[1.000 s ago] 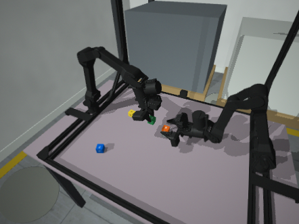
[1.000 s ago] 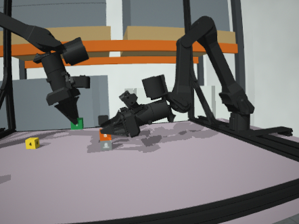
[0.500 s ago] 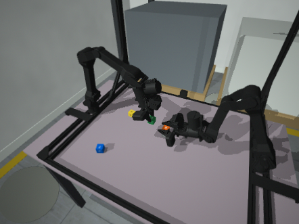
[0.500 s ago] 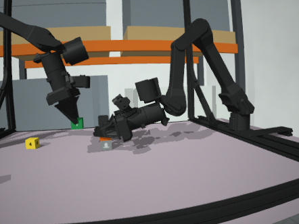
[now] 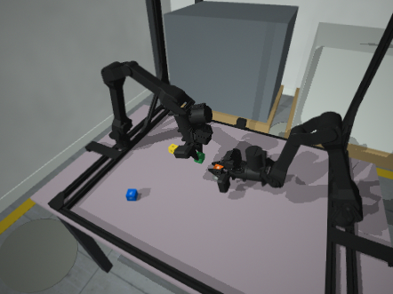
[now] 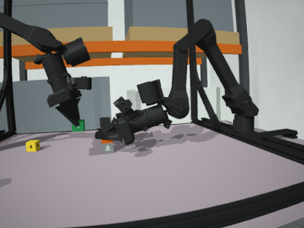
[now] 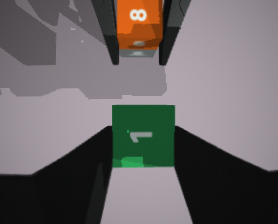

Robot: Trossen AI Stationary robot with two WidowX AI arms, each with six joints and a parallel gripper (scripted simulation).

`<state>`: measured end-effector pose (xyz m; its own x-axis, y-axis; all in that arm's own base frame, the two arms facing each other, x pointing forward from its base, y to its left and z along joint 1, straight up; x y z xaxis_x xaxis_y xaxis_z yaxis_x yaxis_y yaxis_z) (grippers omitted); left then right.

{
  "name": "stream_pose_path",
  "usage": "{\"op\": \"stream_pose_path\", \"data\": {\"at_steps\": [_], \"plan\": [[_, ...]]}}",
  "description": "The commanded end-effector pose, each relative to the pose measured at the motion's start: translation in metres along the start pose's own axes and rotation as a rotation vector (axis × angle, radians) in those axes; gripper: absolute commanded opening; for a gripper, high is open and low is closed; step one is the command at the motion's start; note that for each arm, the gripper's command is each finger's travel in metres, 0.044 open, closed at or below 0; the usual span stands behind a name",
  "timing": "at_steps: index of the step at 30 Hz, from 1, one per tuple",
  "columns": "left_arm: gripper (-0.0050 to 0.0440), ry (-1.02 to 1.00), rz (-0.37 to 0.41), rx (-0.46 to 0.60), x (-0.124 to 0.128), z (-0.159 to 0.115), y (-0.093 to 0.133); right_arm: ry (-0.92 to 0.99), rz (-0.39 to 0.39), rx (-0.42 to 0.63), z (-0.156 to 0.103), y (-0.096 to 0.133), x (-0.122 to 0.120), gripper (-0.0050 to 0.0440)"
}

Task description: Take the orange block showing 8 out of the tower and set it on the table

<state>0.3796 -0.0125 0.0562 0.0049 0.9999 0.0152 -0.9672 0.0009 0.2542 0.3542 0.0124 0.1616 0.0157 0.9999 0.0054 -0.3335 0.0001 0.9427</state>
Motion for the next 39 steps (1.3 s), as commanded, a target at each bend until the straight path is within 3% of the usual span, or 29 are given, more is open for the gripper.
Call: {"op": "stream_pose_path", "data": {"at_steps": [1,5,8,18,24,39], "plan": [[0.0115,-0.002,-0.002,0.005,0.0,-0.001,0.0,-0.002,0.0,-0.009,0.002,0.002,0.0,0.0],[0.0019,-0.002,-0.002,0.005,0.0,0.006,0.001,-0.002,0.0,-0.009,0.002,0.002,0.0,0.0],[0.0,-0.002,-0.002,0.005,0.0,0.006,0.002,-0.002,0.0,-0.009,0.002,0.002,0.0,0.0],[0.0,-0.002,-0.002,0.005,0.0,0.006,0.002,-0.002,0.0,-0.009,0.002,0.002,0.0,0.0],[0.0,-0.002,-0.002,0.005,0.0,0.004,0.013,-0.002,0.0,-0.009,0.002,0.002,0.0,0.0],[0.0,-0.002,-0.002,0.005,-0.001,-0.011,0.084,-0.002,0.0,-0.009,0.002,0.002,0.0,0.0]]}}
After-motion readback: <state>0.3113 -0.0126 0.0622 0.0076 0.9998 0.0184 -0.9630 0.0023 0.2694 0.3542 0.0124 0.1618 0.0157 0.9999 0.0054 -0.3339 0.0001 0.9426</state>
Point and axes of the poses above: on each arm, the point midway between the two fingers, 35 mm back from their tips, its own y axis back along the fingers, its own x axis across the jaws, z = x × y, the point moved 7 cm from there along y, back along the fingers, and after that the axes turned 1 degree about -y, right-handed, at the moved point
